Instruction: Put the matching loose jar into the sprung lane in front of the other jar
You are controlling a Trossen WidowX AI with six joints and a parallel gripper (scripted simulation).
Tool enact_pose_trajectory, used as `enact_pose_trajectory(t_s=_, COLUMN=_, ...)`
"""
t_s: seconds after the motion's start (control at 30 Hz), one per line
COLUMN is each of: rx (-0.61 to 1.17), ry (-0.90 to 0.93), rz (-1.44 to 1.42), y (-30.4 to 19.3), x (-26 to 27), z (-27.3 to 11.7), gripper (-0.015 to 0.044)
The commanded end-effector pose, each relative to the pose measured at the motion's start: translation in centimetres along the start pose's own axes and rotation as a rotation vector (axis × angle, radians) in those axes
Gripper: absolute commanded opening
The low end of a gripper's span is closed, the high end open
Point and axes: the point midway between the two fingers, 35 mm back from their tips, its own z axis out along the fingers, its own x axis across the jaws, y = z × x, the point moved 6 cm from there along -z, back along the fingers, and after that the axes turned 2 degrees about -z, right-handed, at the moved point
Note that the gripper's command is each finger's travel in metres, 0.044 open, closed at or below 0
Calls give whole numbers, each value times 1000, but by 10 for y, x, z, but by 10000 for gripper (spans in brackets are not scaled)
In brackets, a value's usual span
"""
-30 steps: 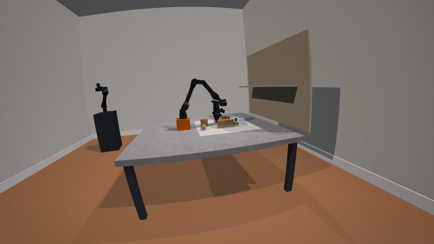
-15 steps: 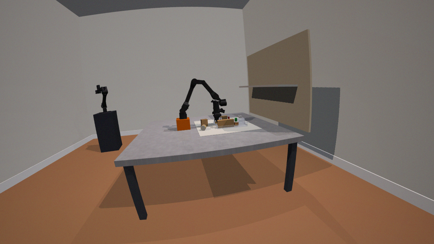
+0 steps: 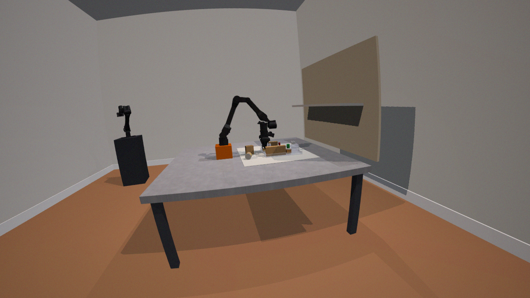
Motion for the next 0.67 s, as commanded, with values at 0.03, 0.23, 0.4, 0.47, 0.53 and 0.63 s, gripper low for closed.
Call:
enact_pose_trajectory(t_s=0.03, rx=-8, ry=-1, rz=0, y=1, x=0, z=-12, gripper=288)
enact_pose_trajectory(t_s=0.23, rx=-8, ry=-1, rz=0, y=-4, x=0, z=-13, gripper=288)
enact_pose_trajectory(t_s=0.4, rx=-6, ry=-1, rz=0, y=-19, x=1, z=-13, gripper=288)
enact_pose_trajectory(t_s=0.47, rx=-6, ry=-1, rz=0, y=-26, x=1, z=-14, gripper=288)
enact_pose_trajectory(t_s=0.53, rx=-5, ry=-1, rz=0, y=-33, x=2, z=-14, gripper=288)
enact_pose_trajectory(t_s=0.63, rx=-4, ry=-1, rz=1, y=-43, x=2, z=-13, gripper=288)
